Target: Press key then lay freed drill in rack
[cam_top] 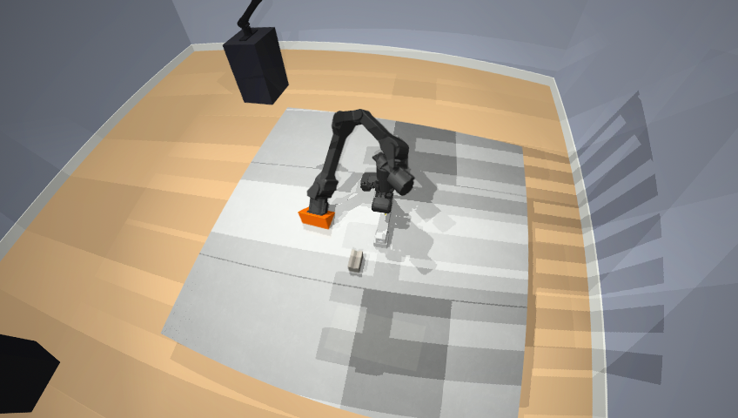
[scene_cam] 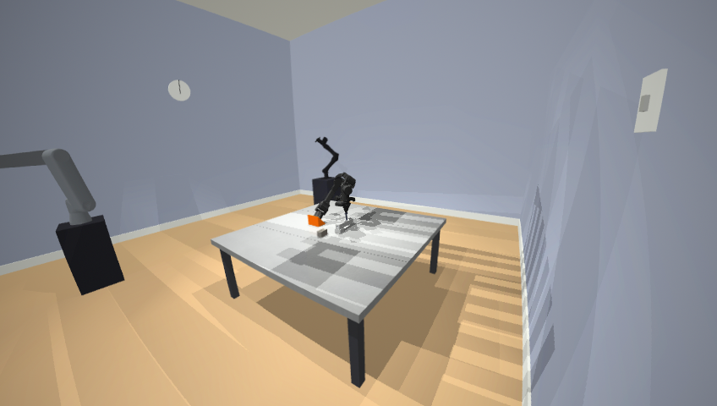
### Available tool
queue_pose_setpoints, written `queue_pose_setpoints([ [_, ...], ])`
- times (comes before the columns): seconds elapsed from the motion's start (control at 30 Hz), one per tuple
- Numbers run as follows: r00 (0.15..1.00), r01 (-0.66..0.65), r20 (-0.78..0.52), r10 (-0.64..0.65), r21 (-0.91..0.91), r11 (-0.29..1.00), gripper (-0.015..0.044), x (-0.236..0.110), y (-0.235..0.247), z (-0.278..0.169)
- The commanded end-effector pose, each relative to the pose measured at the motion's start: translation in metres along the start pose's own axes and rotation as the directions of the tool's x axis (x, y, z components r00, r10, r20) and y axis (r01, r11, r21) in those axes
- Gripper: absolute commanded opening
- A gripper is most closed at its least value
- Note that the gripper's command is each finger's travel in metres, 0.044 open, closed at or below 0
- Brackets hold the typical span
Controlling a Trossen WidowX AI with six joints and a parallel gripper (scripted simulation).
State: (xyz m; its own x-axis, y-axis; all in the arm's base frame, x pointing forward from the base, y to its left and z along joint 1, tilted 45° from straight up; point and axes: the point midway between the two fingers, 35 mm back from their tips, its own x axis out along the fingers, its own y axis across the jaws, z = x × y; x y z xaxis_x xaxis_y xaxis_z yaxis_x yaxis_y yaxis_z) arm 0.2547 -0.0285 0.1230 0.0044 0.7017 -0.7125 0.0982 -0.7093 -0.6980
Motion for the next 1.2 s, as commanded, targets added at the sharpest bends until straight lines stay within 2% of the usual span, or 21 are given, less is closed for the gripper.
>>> queue_pose_setpoints([
  [0.0,1.0,0.001,0.007,-0.001,0.001,1.0,0.0,0.005,0.0,0.0],
  [1.17,1.0,0.002,0.007,-0.002,0.001,1.0,0.0,0.016,0.0,0.003],
])
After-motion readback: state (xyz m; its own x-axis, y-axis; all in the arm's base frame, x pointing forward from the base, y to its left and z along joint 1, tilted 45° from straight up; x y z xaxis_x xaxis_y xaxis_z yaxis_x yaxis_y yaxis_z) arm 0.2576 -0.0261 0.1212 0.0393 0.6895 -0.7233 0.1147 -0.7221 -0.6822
